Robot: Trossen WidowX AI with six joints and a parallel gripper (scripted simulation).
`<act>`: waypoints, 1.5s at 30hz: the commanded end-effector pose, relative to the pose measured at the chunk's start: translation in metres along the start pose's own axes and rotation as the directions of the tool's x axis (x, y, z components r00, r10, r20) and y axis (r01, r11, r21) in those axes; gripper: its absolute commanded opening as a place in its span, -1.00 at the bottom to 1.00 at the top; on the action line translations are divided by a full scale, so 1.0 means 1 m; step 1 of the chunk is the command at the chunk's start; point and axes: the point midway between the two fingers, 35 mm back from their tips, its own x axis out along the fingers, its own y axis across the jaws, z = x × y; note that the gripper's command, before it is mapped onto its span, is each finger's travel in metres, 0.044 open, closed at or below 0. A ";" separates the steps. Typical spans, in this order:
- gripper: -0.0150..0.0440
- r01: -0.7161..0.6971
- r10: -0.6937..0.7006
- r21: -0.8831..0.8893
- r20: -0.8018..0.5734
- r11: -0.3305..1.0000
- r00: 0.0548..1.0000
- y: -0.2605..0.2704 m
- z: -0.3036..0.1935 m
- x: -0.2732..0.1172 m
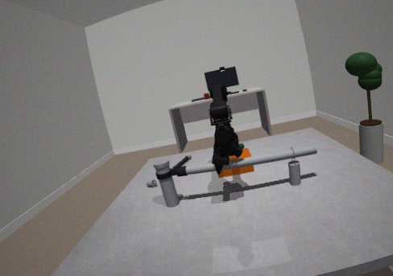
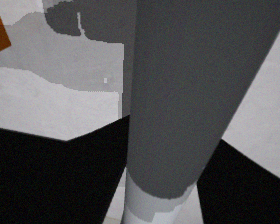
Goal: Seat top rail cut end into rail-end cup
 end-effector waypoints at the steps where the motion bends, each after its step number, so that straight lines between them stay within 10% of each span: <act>1: -0.49 0.000 0.000 0.003 -0.005 1.000 1.000 0.001 -0.002 -0.001; 45: -0.49 -0.001 0.001 0.000 0.000 1.000 1.000 0.000 -0.001 0.000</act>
